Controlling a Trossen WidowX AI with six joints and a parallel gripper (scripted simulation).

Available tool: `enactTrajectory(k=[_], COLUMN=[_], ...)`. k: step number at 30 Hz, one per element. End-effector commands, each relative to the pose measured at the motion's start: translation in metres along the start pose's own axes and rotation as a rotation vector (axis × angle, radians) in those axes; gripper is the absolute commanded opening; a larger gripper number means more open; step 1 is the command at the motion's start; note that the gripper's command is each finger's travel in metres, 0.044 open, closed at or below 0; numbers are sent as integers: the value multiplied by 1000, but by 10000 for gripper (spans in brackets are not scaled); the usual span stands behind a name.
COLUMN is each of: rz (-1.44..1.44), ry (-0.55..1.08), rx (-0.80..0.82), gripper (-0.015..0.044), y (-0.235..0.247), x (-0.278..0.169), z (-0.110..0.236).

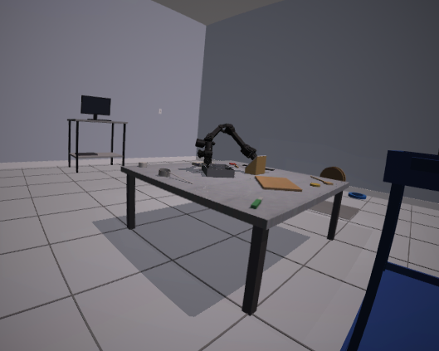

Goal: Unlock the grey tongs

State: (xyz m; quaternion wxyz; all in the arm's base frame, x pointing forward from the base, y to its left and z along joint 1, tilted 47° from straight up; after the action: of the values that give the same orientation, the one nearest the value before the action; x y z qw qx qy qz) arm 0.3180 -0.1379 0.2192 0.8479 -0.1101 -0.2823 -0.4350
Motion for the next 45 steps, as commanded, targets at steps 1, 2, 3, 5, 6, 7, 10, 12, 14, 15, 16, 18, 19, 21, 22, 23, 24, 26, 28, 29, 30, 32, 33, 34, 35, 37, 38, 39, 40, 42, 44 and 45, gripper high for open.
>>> enactTrajectory(k=[1,2,3,5,6,7,10,12,14,15,16,18,19,21,22,23,24,26,28,29,30,32,33,34,35,37,38,39,40,42,44,45], rz=[3,3,3,3,3,3,0,0,0,0,0,0,0,0,0,0,0,0,0,0,0,0,0,0,0,1,2,2,2,2,2,2], ry=[9,9,9,9,9,9,2,2,2,2,2,2,2,2,2,2,2,2,2,2,3,6,7,9,11,13,13,13,13,13,13,13], rx=[-3,-3,-3,-3,-3,-3,-2,-2,-2,-2,-2,-2,-2,-2,-2,-2,-2,-2,-2,-2,-2,-2,-1,-1,-1,-1,-1,-1,-1,-1,-1,-1], gripper=[260,260,260,260,260,260,208,155,103,96,89,76,69,56,49,42,36,-17,-69,-95,-122,-150,-150,-150,-150,-150,-150,-150,-150,-150,-150,-150], y=[-2,-2,-2,-2,-2,-2,-1,-1,-1,-1,-1,-1,-1,-1,-1,-1,-1,-1,-1,-1,1,8,13,19,25,35,36,36,36,36,36,36], x=[-2,-2,-2,-2,-2,-2,-1,-1,-1,-1,-1,-1,-1,-1,-1,-1,-1,-1,-1,-1,-1,-2,-3,-3,-5,-8,-8,-8,-8,-8,-8,-8], z=[-10,-11,-13,-15,-15,-15,-11,-11,-11,-11,-11,-11,-11,-11,-11,-11,-11,-11,-11,-11,-9,2,10,19,30,51,54,54,54,54,54,54])
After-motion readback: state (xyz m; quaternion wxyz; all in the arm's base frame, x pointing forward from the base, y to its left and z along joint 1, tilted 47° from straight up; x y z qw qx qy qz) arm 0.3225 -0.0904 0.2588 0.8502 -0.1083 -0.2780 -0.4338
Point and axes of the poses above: the point midway between the two fingers, 35 mm back from their tips, its own z axis back along the fingers, its own y axis across the jaws, x = y × z, the point moved 10 cm from there along z, back along the fingers, and after that the axes turned 13 degrees about -z, right-handed, at the moved point
